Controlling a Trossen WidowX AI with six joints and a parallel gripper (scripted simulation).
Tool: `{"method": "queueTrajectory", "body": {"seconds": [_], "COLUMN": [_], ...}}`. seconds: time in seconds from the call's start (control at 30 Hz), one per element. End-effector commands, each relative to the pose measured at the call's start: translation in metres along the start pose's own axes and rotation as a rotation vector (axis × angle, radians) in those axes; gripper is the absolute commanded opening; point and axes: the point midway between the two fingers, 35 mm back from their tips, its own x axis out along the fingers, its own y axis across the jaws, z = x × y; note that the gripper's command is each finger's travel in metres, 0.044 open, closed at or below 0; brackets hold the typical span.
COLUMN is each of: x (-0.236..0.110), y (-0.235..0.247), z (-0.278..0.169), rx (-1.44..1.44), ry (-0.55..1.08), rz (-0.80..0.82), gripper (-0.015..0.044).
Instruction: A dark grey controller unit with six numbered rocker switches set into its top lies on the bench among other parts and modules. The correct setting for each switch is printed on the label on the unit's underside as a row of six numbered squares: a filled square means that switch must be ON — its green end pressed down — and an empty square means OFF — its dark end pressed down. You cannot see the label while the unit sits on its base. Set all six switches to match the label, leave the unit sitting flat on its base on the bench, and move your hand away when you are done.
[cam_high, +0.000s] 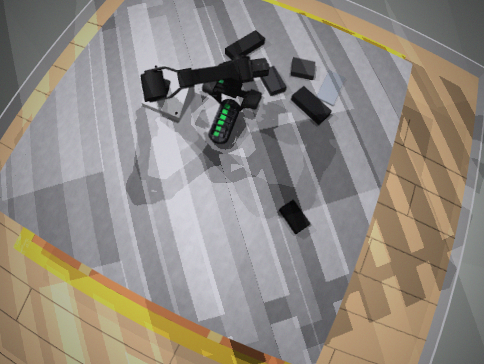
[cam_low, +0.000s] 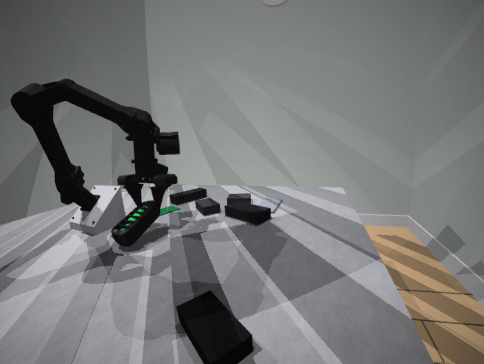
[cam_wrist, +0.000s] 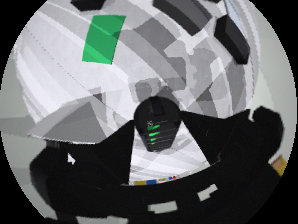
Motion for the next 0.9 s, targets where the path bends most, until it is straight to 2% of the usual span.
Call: {"method": "queueTrajectory", "body": {"seconds": [0.0, 0.87], "x": [-0.004, -0.018], "y": [-0.001, -0.001], "z": [-0.004, -0.020], "rx": [-0.002, -0.003], "ry": [-0.011, -0.062], "rz": [-0.004, -0.004], "gripper": [0.0335, 0.0335]}}
